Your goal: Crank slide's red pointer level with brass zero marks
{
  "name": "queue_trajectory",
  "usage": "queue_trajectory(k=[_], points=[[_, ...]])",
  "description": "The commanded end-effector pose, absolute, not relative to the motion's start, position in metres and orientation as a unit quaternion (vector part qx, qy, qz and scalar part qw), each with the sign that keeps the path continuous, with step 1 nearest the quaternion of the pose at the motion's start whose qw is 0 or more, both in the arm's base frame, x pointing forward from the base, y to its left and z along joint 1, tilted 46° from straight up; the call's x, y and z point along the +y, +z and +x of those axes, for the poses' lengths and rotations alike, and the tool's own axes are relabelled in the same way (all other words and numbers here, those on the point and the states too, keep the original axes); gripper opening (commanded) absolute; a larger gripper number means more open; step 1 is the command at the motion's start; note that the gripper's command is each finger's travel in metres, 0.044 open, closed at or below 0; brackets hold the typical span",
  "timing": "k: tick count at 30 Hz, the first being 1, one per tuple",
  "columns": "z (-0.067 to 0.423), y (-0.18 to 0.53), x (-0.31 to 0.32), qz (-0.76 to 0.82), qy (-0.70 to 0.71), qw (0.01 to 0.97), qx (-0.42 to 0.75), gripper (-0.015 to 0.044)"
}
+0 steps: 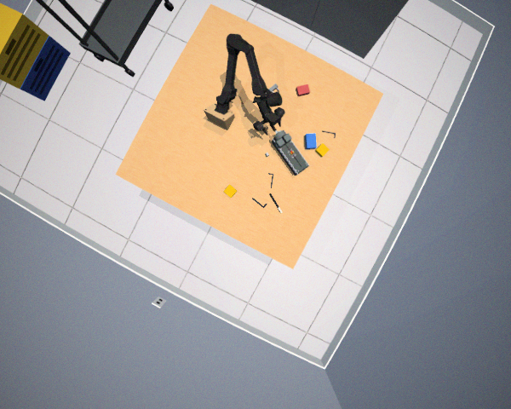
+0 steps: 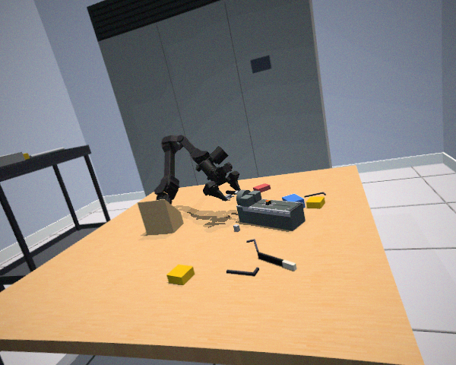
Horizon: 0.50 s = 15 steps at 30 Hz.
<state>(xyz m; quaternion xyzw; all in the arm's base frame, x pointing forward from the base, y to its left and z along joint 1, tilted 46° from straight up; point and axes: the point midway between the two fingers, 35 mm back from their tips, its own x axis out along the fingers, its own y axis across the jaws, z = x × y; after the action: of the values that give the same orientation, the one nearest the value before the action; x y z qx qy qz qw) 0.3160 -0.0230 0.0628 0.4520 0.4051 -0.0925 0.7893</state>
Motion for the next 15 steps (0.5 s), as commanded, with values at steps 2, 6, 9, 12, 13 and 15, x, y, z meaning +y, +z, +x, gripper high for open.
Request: queue_trajectory(k=[2, 6, 9, 12, 13, 15], points=[[0.317, 0.081, -0.037, 0.451, -0.089, 0.794, 0.398, 0.044], [0.315, 0.092, -0.048, 0.451, -0.088, 0.794, 0.398, 0.044], [0.315, 0.095, -0.051, 0.451, -0.089, 0.794, 0.398, 0.044], [0.315, 0.106, -0.065, 0.45, -0.091, 0.794, 0.399, 0.044], [0.314, 0.111, -0.07, 0.45, -0.091, 0.793, 0.399, 0.044], [0.313, 0.119, -0.079, 0.451, -0.092, 0.793, 0.4, 0.044]])
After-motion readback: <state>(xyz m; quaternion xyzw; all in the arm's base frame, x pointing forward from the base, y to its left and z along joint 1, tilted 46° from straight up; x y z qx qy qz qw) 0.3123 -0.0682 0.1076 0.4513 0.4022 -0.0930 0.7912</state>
